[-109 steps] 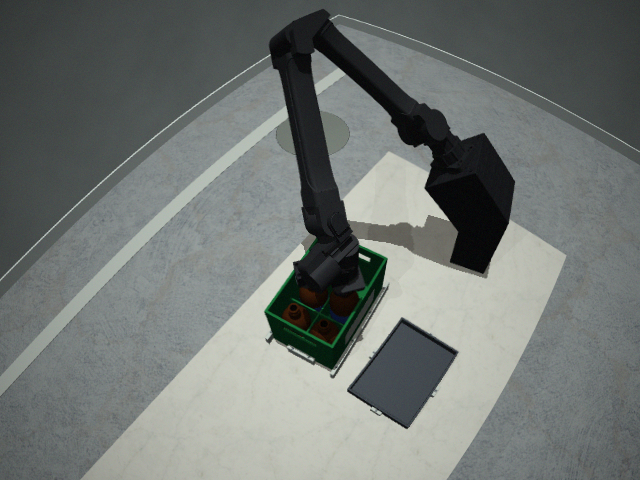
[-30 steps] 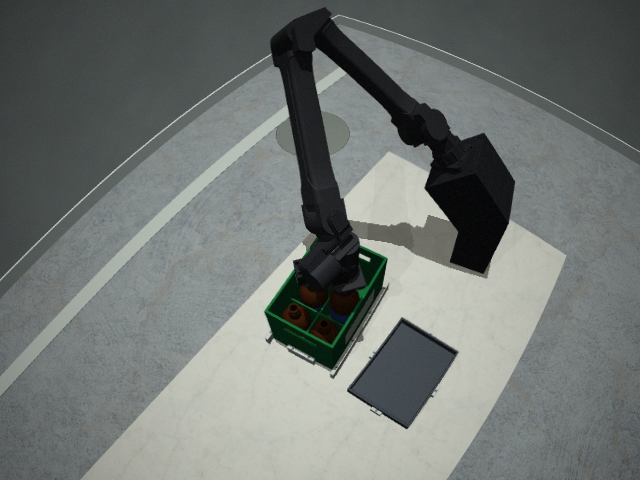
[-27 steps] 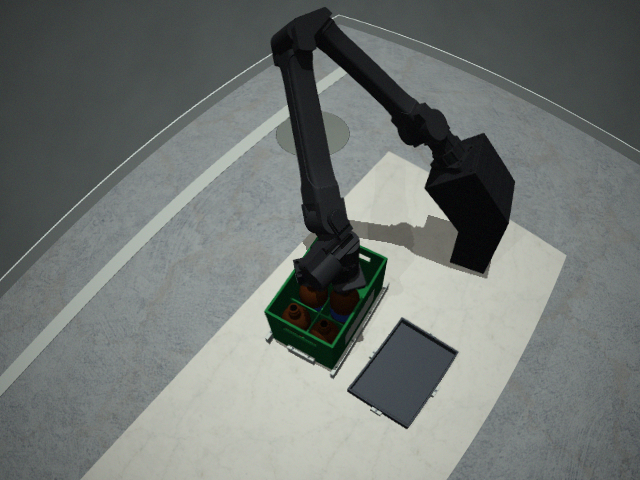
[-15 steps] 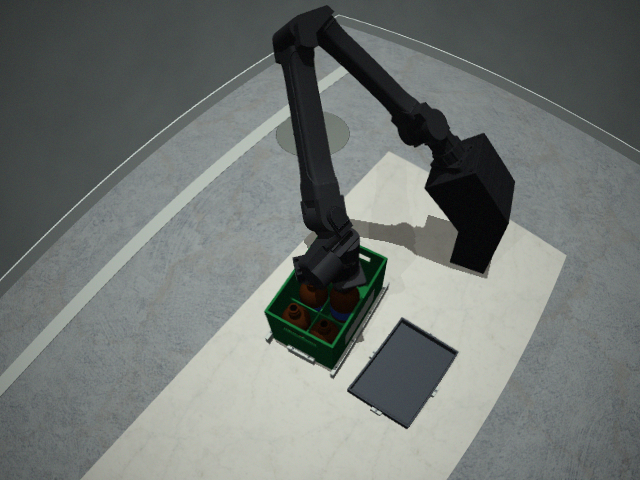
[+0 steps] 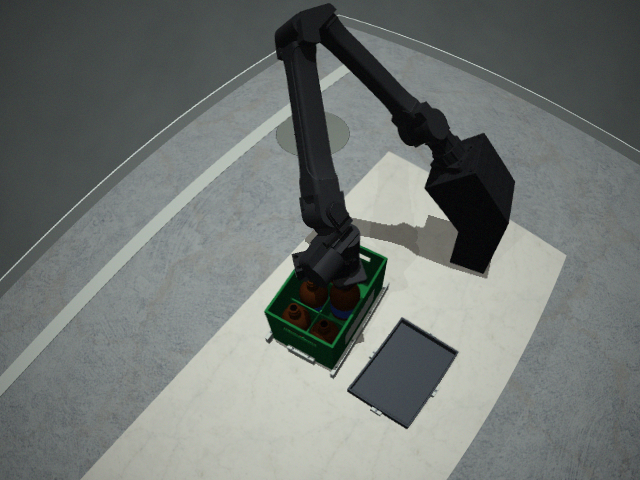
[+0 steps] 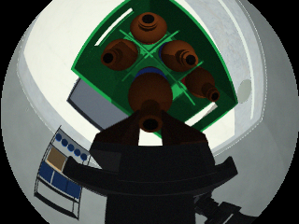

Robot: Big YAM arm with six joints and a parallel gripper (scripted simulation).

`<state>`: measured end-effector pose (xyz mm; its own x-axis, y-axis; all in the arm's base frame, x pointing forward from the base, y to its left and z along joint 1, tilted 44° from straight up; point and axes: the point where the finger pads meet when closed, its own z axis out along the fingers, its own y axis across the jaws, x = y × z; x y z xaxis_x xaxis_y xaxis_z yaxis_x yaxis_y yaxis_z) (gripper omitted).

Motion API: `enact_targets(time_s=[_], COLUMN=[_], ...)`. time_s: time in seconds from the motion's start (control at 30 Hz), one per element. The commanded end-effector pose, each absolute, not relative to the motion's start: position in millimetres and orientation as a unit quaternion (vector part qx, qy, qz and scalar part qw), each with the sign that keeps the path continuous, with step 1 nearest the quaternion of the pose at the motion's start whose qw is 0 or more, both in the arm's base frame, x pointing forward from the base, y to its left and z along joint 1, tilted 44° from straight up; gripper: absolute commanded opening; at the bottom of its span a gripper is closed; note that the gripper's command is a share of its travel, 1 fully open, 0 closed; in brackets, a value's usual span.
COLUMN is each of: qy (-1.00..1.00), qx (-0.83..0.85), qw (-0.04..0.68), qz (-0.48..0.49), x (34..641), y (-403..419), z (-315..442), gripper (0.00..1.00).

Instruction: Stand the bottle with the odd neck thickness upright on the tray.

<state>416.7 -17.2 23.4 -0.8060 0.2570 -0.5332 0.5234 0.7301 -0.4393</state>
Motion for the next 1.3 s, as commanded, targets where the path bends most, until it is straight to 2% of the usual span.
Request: enact_targets(time_s=[0.0,1.27], qy=[0.899,0.899], qx=[0.219,0.219], qw=[0.255,0.256], qz=[-0.281,-0.280], x=[432.3,430.6], y=[4.0,10.9], z=[48.8,56.2], gripper=[0.00,0.00])
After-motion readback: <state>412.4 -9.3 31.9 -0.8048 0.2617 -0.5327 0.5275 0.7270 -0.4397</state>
